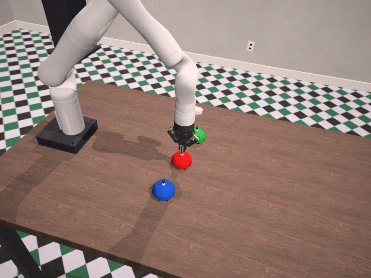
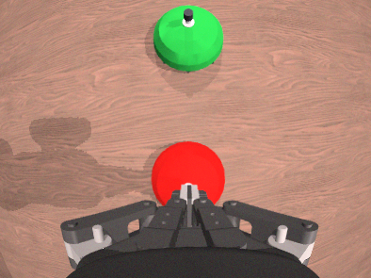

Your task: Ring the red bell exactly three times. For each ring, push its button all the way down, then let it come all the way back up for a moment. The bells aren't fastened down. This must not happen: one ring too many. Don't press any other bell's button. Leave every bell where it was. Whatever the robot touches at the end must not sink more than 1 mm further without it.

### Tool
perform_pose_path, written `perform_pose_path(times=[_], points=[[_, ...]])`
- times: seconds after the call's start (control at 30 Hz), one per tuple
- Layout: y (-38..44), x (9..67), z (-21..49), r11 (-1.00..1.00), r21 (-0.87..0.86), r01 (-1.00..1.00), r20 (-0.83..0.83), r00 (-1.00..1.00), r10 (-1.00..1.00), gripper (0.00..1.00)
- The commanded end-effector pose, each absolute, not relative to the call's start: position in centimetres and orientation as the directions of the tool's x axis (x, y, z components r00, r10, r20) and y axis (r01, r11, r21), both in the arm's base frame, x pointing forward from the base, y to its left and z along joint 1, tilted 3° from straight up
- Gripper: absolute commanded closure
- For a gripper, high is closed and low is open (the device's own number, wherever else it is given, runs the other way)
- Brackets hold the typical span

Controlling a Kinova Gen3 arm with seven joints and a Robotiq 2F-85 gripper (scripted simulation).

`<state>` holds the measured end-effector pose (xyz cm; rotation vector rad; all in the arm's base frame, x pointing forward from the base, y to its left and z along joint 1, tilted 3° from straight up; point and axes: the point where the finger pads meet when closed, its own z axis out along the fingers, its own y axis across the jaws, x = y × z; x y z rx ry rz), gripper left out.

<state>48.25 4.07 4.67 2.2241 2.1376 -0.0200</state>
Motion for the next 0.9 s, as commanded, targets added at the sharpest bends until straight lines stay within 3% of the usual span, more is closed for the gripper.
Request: perform_pose_path(times=[0.0,0.87], points=[[4.06,48.24,4.68,-0.039,0.032,0.999,-0.049,0.04,0.998,1.0],[4.04,48.25,4.27,-0.039,0.032,0.999,-0.049,0.04,0.998,1.0]])
